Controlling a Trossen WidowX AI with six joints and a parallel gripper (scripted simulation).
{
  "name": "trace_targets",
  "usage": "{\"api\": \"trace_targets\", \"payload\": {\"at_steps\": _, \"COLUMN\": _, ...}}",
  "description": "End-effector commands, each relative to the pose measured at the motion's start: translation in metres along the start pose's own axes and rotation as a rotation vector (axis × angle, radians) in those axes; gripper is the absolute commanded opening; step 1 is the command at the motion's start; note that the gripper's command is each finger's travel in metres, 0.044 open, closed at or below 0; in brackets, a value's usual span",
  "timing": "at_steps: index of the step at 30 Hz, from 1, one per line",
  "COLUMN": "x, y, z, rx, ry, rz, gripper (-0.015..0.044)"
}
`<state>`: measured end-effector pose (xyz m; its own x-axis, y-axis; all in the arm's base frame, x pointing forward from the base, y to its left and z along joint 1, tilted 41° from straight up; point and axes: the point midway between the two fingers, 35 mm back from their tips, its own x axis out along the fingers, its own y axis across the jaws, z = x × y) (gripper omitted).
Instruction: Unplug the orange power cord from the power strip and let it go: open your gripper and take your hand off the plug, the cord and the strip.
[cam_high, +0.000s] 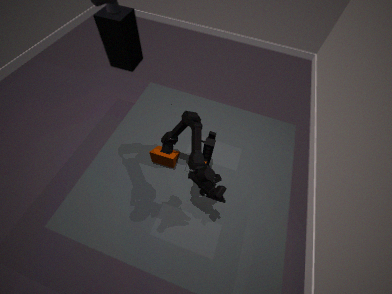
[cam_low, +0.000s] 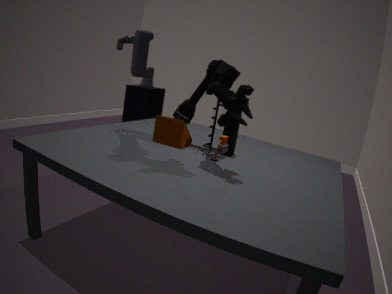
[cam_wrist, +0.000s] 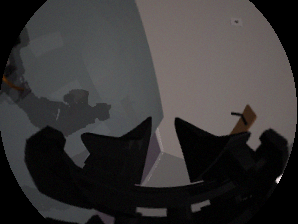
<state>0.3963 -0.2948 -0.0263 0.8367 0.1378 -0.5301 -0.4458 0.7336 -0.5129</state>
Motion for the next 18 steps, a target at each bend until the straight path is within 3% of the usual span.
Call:
{"api": "trace_targets", "payload": {"at_steps": 1, "x": -0.005, "y": 0.075, "z": 0.026, "rx": 0.965, "ry": 0.245, "rz": 0.266, "gripper": 0.016}}
{"api": "trace_targets", "payload": {"at_steps": 18, "x": -0.044, "y": 0.147, "z": 0.068, "rx": 1.879, "ry": 0.785, "rz": 0.35, "gripper": 0.016}}
